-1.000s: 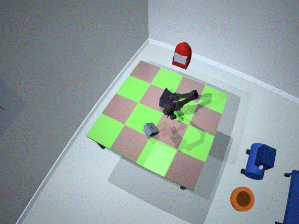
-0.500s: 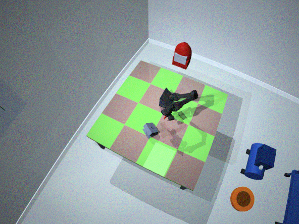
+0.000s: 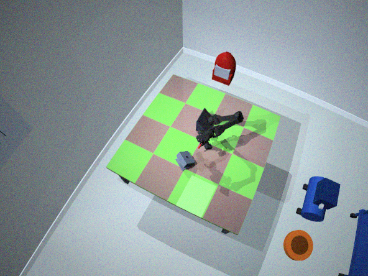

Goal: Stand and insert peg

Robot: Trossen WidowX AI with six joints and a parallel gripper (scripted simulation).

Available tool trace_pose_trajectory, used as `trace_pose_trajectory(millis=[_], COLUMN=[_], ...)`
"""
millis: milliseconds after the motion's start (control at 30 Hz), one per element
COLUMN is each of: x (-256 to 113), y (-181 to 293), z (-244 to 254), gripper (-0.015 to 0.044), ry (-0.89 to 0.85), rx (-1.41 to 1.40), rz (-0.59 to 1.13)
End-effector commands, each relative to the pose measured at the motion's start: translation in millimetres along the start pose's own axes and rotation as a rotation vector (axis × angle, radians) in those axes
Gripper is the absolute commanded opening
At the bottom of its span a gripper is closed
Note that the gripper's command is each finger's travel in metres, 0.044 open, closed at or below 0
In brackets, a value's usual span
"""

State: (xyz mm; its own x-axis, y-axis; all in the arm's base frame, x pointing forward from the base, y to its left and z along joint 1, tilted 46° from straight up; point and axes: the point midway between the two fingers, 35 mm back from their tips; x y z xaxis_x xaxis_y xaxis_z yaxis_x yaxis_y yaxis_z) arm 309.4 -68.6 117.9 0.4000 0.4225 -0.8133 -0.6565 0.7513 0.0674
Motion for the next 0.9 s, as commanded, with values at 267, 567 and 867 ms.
trace_pose_trajectory(millis=[267,567,867], x=[-1,-2,9], y=[-27,-46,-53], z=[5,11,12], gripper=[0.0,0.0,0.0], ry=[-0.015,-0.036,-0.038], rx=[0.031,0.055,0.058], rz=[-0.103,-0.177,-0.186])
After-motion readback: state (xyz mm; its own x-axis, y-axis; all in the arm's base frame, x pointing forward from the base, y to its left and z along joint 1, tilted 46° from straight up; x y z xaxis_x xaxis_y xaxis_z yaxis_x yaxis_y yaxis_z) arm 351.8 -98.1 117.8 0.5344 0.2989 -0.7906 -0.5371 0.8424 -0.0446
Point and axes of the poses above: the point midway between the two fingers, 35 mm back from their tips, its own x axis out along the fingers, its own z axis across the jaws, y = z × x, and after that the axes turned 8 degrees about -x, right-handed
